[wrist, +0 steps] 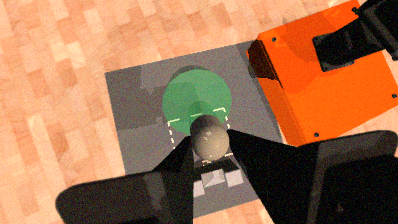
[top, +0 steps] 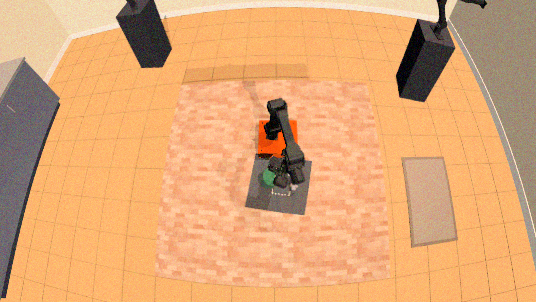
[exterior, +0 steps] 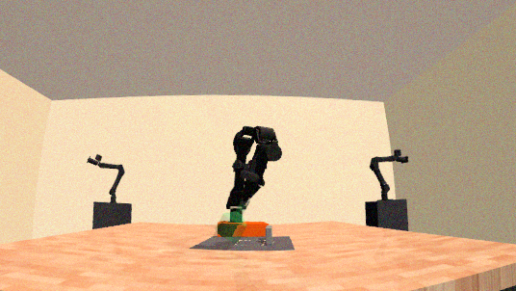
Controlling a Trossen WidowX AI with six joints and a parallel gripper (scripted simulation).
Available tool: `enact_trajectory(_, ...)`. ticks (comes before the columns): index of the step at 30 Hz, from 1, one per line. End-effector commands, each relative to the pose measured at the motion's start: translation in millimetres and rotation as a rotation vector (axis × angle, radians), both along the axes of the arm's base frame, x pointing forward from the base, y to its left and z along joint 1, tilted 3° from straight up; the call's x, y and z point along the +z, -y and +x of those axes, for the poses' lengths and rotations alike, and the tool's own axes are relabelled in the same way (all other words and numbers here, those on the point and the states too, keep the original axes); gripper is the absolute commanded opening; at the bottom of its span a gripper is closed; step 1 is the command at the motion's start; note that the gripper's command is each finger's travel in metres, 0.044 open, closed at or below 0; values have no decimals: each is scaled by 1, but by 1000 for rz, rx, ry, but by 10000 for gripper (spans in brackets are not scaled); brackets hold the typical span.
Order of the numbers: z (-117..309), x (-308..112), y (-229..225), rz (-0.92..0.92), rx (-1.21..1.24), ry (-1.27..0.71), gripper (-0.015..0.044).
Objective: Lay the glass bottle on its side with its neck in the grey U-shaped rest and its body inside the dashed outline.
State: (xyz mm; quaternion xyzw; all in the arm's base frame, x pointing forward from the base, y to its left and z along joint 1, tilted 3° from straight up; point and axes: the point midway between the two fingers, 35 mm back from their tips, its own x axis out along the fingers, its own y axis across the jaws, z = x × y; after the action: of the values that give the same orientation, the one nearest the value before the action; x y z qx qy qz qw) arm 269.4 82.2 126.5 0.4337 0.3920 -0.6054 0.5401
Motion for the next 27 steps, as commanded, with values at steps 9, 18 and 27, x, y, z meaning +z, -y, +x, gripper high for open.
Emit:
enact_trajectory(9, 0, -4, -15, -7, -1, 1, 130)
enact_trajectory(18, 0, -6, -22, -23, -3, 3, 130)
enact_trajectory(27, 0, -8, -29, -37, -4, 6, 130)
